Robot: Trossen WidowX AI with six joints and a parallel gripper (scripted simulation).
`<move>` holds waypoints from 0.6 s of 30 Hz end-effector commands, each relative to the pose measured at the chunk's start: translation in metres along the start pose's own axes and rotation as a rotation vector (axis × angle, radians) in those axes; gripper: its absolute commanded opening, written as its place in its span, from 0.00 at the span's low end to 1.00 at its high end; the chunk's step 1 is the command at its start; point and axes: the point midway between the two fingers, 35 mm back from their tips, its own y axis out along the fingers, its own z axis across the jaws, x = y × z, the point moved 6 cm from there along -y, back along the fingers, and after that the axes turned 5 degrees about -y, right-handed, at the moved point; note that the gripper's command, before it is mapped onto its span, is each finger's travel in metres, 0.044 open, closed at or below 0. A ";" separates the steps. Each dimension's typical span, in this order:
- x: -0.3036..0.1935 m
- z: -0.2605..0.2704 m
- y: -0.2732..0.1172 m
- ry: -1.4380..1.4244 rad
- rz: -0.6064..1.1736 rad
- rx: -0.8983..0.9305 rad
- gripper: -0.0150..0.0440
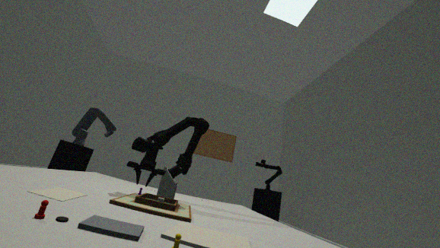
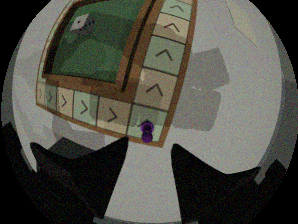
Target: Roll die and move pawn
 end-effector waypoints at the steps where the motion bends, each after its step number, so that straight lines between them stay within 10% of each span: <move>1: -0.001 0.002 0.008 0.005 0.003 0.008 0.59; 18: -0.001 0.003 0.035 0.004 0.003 0.010 0.59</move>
